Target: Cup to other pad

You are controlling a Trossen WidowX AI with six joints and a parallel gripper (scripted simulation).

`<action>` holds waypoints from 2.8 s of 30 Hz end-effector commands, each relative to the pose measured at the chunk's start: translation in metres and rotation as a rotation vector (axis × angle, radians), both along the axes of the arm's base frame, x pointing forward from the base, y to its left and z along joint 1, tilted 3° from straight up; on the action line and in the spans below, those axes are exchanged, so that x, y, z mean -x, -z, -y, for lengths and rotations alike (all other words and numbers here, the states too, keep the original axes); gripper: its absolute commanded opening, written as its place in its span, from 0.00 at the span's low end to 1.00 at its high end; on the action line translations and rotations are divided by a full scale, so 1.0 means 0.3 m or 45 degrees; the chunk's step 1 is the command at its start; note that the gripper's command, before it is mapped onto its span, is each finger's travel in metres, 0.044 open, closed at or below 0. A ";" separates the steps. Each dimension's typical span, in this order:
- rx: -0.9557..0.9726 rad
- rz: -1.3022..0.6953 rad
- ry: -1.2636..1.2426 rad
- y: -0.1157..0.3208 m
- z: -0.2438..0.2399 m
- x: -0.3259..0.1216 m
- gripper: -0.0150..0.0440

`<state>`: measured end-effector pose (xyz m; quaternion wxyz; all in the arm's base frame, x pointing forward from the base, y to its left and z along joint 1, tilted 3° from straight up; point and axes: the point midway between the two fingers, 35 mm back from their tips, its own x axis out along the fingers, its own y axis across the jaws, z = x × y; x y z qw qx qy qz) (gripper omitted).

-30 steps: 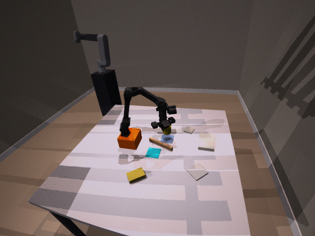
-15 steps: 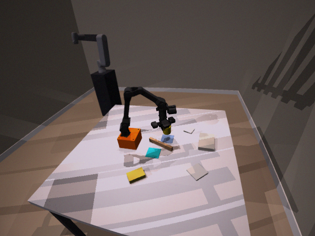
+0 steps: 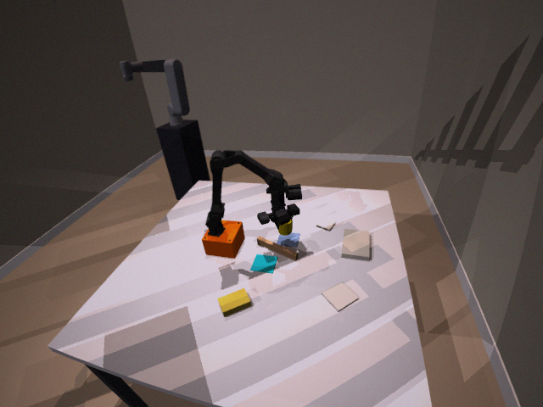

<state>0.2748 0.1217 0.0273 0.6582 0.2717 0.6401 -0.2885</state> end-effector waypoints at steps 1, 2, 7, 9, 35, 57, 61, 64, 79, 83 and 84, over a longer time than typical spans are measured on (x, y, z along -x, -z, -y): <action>0.002 0.012 -0.002 -0.006 0.034 0.006 0.25; 0.002 0.012 -0.002 -0.006 0.042 0.008 0.25; 0.004 0.012 -0.002 -0.007 0.085 0.020 0.25; 0.005 0.012 -0.002 -0.007 0.102 0.024 0.25; 0.012 0.011 -0.001 -0.014 0.289 0.072 0.25; 0.017 0.010 -0.001 -0.024 0.426 0.104 0.25; 0.018 0.010 -0.001 -0.026 0.449 0.110 0.25; 0.019 0.010 -0.001 -0.027 0.466 0.114 0.25; 0.022 0.009 -0.001 -0.037 0.551 0.138 0.25; 0.023 0.009 -0.001 -0.038 0.568 0.143 0.25; 0.023 0.009 -0.001 -0.036 0.568 0.143 0.25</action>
